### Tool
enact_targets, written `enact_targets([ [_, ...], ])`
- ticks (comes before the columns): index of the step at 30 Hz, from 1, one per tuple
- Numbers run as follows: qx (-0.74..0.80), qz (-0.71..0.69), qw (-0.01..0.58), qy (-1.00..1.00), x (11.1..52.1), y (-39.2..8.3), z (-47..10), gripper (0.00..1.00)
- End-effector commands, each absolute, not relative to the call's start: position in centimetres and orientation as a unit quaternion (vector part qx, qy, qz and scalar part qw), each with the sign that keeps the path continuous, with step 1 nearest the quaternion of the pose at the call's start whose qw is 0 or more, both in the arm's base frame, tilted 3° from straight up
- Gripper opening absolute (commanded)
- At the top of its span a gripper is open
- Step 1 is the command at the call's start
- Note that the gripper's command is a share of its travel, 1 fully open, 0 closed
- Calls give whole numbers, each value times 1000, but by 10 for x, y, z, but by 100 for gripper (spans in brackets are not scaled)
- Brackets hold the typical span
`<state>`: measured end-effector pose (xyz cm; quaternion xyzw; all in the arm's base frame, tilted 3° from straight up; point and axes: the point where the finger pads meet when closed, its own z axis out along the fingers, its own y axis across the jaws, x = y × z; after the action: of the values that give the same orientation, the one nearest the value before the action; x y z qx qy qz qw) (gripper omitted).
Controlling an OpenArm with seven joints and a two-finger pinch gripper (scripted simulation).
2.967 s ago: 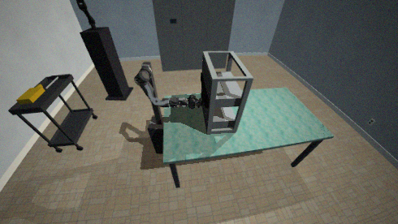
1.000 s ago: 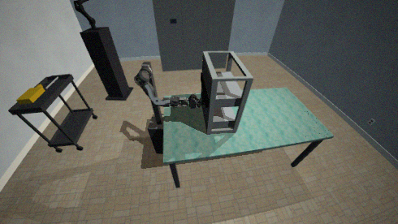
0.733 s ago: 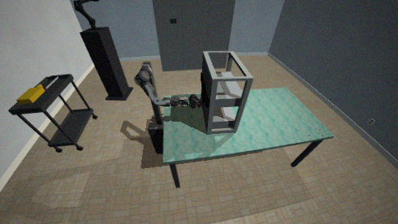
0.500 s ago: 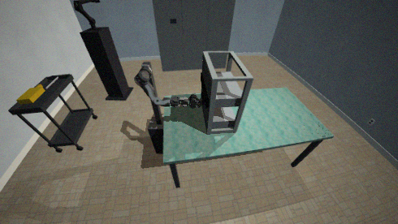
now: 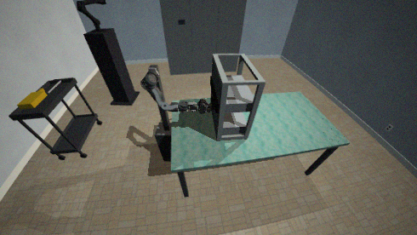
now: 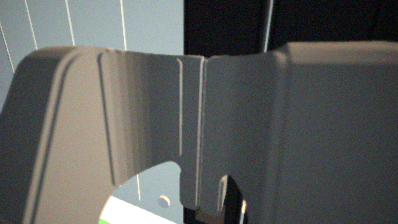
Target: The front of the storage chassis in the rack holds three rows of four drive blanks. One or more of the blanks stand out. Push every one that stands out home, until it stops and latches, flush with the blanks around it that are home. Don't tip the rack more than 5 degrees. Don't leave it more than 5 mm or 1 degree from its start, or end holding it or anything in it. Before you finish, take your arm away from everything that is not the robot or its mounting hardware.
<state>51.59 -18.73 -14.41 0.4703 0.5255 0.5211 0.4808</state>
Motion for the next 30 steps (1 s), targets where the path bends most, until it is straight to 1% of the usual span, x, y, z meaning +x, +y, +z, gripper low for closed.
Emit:
enact_targets([
  [1, 453, 541, 481, 521, 519, -177, -129, 0],
  [30, 453, 541, 481, 521, 522, -176, -128, 0],
])
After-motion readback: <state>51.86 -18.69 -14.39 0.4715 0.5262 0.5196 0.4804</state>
